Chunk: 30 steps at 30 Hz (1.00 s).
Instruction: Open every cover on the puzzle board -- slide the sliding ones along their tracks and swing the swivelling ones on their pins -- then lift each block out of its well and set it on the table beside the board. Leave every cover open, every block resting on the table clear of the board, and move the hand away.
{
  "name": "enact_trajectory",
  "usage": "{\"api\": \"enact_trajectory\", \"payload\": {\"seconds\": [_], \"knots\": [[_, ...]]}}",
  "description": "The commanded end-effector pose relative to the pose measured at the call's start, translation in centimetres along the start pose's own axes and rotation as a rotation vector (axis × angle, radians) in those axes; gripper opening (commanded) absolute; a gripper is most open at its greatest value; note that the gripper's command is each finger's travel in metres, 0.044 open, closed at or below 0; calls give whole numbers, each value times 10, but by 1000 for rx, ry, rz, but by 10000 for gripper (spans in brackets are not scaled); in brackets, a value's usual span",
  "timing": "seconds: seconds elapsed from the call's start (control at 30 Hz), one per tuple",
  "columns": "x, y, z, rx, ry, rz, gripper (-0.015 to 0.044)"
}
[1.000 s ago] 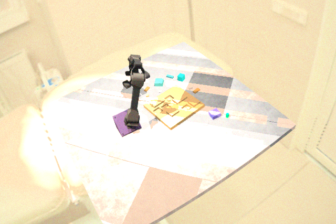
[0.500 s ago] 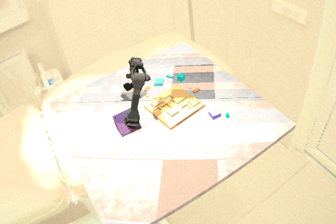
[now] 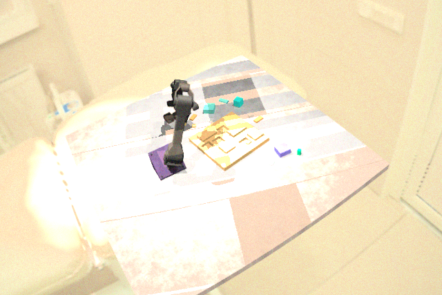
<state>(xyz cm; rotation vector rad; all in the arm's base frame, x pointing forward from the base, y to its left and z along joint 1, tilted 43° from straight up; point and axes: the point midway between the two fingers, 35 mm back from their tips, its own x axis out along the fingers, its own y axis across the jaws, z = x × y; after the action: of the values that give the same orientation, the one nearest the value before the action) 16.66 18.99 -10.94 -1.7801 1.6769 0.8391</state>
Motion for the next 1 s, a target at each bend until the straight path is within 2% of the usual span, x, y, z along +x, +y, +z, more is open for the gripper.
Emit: {"api": "enact_trajectory", "payload": {"seconds": [0.0, 0.97], "knots": [[9, 1, -2, -5, 6, 1, 80], [50, 4, -6, -5, 9, 0, 80]]}}
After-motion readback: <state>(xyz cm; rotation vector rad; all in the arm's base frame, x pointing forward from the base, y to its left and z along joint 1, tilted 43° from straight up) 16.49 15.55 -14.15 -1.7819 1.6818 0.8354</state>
